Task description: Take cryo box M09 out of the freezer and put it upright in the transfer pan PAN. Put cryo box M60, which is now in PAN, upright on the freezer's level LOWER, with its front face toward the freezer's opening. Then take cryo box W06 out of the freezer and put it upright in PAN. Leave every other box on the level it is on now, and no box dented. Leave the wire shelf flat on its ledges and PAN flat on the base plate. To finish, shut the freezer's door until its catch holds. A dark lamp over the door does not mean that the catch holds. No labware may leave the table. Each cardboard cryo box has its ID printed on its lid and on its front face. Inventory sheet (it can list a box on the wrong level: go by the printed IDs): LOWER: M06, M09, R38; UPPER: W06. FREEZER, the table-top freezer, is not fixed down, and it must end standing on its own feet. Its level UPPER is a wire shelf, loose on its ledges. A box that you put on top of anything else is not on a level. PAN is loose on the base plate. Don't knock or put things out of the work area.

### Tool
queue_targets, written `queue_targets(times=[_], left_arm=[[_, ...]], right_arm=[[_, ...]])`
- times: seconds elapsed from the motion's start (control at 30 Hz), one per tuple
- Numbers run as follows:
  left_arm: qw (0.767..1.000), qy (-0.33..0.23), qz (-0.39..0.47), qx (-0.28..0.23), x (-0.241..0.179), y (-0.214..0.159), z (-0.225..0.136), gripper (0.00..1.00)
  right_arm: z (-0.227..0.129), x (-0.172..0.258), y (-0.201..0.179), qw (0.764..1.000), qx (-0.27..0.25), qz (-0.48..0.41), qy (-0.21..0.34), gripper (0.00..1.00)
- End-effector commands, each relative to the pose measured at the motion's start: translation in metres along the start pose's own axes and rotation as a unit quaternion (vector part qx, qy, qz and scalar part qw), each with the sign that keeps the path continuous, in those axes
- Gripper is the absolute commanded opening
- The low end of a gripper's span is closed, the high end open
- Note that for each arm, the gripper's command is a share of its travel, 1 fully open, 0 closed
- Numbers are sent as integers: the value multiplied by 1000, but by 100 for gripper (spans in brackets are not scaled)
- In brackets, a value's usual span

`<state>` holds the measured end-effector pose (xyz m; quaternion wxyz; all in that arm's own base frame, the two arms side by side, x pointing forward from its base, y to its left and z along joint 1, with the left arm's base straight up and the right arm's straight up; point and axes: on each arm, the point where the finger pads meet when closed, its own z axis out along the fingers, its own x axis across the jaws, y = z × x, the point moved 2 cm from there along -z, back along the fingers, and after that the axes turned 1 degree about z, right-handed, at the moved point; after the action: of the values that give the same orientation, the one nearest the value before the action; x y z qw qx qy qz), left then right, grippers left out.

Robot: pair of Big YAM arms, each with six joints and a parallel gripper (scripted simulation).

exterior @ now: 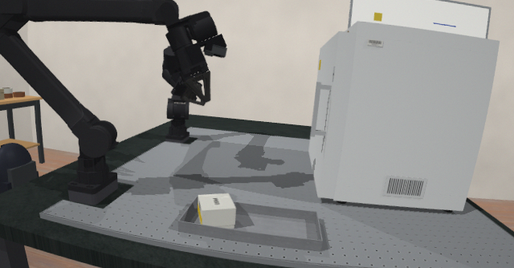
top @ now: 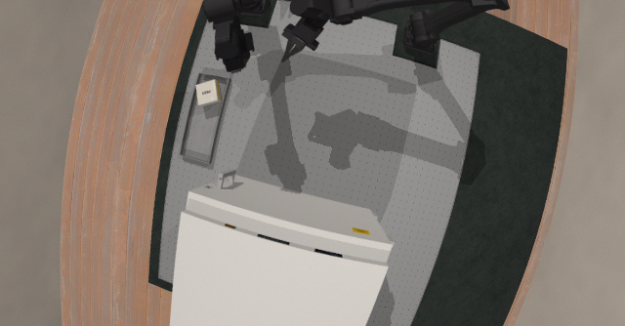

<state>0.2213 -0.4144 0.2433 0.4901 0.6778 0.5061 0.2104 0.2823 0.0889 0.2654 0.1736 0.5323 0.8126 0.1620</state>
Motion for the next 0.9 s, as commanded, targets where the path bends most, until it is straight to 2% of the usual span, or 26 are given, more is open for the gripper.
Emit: queue_targets(times=[0.0, 0.3, 0.37, 0.4, 0.53, 0.57, 0.87], left_arm=[[997, -33, -41, -57, -18, 67, -13, 0], [999, -23, -26, -42, -18, 100, -18, 0], [999, -23, -26, -42, -18, 100, -18, 0], [998, -26, -28, -49, -4, 83, -19, 0], [993, -51, -53, -91, -2, 100, -26, 0], [989, -65, -72, -114, -16, 139, -38, 0], [992, -55, -58, -98, -12, 170, -46, 0]], right_arm=[[3, -3, 9, 997, -50, 55, -19, 30], [11, -15, 16, 974, -145, 157, -68, 30], [11, -15, 16, 974, -145, 157, -68, 30], [17, -20, 17, 971, -149, 169, -74, 30], [13, -20, 17, 952, -199, 215, -86, 30], [13, -20, 17, 950, -202, 219, -88, 30], [17, -23, 16, 951, -196, 222, -92, 30]])
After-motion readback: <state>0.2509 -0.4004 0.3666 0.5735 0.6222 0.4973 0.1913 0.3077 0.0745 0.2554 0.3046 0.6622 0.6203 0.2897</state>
